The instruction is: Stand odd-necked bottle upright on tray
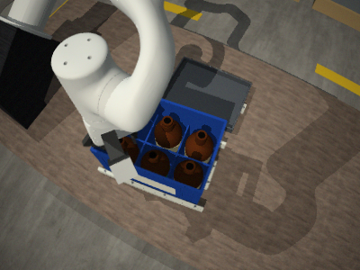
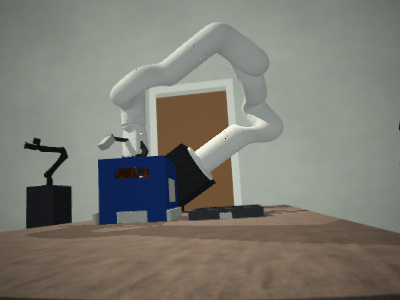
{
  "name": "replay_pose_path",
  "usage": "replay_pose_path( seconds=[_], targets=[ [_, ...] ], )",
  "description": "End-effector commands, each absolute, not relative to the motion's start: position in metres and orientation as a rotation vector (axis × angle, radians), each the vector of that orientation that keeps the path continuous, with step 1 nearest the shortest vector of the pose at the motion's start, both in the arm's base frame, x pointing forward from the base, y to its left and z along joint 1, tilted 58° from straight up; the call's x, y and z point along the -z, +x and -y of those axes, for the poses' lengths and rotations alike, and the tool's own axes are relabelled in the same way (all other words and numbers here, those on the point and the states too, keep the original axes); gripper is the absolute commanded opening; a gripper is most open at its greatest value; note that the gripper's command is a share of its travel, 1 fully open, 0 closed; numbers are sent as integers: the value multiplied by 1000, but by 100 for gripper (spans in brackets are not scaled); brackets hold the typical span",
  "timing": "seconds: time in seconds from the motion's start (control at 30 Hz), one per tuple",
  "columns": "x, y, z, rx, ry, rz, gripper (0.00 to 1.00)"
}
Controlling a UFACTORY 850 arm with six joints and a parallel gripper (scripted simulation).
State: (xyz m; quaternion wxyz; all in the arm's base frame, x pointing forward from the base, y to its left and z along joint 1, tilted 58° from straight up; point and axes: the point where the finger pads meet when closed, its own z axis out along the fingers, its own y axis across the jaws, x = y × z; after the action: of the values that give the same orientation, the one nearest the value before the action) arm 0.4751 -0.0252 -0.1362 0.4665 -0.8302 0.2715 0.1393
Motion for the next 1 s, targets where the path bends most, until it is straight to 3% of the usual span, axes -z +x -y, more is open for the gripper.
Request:
replay_pose_path(
  seconds=[0.0,0.97],
  targets=[
    [136,476,26,-340,-2038,-667,65],
    [119,475,54,-340,-2038,-667,65]
  ],
)
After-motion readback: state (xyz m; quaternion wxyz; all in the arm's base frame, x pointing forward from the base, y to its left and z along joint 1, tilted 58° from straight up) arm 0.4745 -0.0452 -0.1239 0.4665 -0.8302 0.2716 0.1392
